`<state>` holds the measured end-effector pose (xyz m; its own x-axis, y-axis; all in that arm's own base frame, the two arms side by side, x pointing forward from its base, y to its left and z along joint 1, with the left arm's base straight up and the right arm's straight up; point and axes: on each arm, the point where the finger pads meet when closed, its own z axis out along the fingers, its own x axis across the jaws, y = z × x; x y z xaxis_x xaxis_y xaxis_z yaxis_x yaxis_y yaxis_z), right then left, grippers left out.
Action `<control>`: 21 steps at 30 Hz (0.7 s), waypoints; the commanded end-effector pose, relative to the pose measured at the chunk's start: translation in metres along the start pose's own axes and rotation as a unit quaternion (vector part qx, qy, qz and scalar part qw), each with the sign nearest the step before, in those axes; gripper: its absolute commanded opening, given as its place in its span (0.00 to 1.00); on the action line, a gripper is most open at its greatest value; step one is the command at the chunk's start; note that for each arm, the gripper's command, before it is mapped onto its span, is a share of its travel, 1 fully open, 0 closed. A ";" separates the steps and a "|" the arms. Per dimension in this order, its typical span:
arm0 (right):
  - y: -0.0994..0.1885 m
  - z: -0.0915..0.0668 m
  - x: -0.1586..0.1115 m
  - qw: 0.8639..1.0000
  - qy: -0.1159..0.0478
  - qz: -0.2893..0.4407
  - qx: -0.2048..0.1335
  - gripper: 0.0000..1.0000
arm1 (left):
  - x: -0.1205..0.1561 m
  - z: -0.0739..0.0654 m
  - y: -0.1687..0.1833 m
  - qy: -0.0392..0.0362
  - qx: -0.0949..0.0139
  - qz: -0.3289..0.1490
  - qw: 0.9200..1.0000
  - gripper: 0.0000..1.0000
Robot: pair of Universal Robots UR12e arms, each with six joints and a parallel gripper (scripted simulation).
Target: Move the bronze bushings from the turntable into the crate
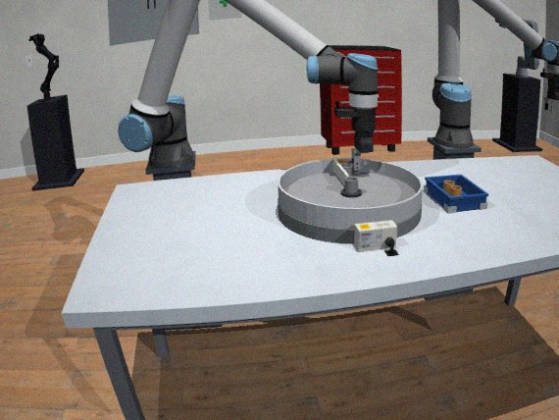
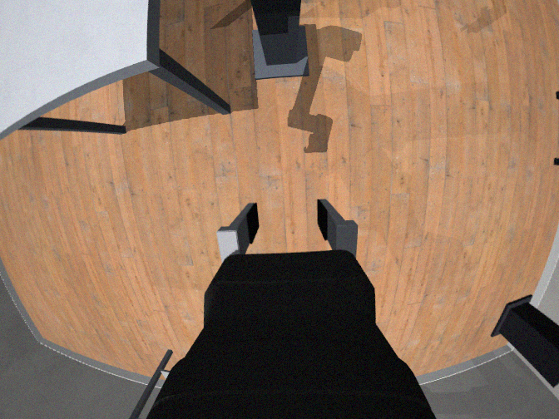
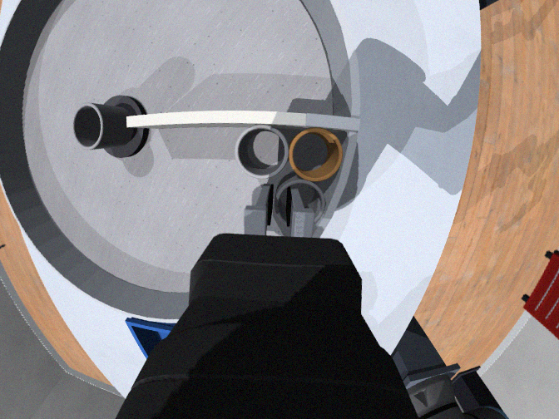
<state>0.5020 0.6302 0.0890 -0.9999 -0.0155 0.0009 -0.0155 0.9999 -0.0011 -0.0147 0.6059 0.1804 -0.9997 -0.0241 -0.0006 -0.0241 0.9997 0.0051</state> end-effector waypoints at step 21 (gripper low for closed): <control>-0.001 -0.002 -0.002 1.000 -0.001 0.001 -0.002 0.00 | 0.002 0.003 -0.002 0.000 0.003 -0.002 1.000 1.00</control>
<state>0.5023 0.6302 0.0891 -0.9999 -0.0153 0.0003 -0.0153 0.9999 -0.0007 -0.0147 0.6059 0.1804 -0.9997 -0.0241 -0.0006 -0.0241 0.9997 0.0051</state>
